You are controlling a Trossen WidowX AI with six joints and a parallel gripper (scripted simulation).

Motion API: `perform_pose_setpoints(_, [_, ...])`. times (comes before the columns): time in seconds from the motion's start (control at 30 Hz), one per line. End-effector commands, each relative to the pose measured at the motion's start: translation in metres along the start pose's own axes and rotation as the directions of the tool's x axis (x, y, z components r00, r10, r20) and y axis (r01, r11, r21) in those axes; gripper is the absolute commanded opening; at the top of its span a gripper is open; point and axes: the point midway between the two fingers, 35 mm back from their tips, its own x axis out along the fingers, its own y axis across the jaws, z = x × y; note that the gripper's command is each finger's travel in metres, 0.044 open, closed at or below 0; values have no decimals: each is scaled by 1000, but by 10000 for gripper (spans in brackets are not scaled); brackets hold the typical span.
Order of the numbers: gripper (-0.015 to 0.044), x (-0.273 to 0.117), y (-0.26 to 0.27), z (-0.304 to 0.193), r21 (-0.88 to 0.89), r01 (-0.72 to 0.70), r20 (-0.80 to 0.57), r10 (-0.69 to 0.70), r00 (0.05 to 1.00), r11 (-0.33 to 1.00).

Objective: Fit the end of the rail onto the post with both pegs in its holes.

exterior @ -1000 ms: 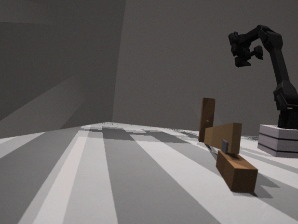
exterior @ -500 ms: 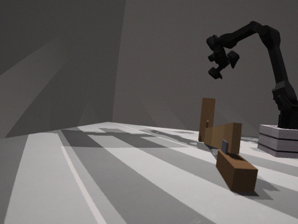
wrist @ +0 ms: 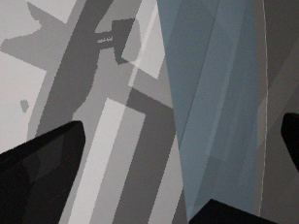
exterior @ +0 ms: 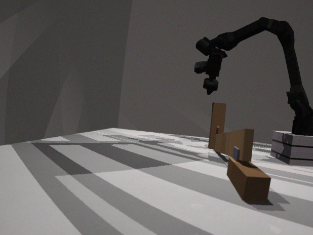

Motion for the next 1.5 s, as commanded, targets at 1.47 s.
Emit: perform_pose_setpoints(1.47, [440, -117, 331, -59, -993, -49, -116, 763, 636, -109])
